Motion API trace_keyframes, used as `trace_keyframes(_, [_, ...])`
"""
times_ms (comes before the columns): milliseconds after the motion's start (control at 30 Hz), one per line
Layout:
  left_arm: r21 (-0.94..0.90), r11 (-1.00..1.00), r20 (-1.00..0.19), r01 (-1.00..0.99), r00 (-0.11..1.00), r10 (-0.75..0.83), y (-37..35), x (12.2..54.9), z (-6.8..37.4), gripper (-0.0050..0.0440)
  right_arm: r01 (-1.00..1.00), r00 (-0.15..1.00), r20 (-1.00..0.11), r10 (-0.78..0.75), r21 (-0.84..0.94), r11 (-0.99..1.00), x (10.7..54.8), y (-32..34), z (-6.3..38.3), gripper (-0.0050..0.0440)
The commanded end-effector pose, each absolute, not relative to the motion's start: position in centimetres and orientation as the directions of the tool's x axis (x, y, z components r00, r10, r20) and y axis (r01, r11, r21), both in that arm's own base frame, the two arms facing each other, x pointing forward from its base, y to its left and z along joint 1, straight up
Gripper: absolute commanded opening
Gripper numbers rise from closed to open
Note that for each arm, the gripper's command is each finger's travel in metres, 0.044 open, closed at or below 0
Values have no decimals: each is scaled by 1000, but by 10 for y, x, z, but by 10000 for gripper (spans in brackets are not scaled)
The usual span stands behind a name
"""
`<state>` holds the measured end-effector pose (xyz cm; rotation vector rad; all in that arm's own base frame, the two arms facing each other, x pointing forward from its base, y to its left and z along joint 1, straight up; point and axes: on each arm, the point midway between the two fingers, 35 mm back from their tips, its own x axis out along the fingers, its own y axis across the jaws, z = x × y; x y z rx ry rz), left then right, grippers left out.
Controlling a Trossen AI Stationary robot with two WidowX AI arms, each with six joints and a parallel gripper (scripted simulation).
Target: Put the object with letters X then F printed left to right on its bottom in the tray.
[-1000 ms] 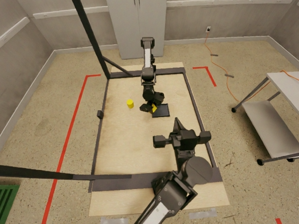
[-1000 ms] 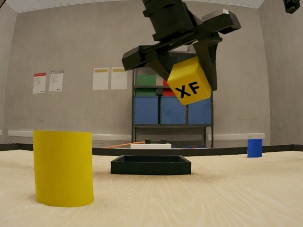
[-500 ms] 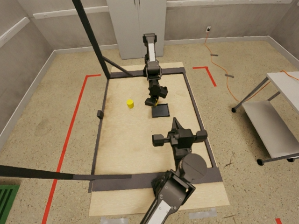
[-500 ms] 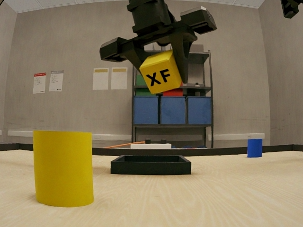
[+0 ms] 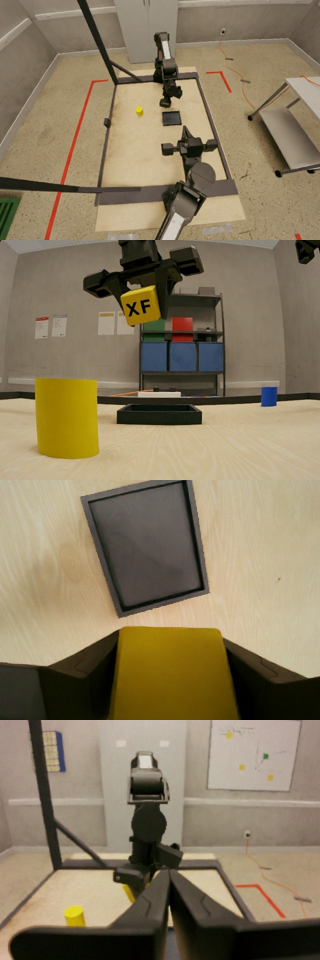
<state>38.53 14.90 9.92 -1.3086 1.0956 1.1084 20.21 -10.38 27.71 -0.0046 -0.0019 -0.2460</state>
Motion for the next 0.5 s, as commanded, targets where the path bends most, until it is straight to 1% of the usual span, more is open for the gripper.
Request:
trace_keyframes(0, [-170, -61, -985, -984, 172, -26, 149, 378, 114, 171, 246, 969, 3, -246, -2, 969, 204, -103, 273, -50])
trace_keyframes(467, [-87, -241, -978, -967, 129, -166, 140, 336, 132, 171, 246, 969, 4, -246, -2, 969, 213, -99, 256, -50])
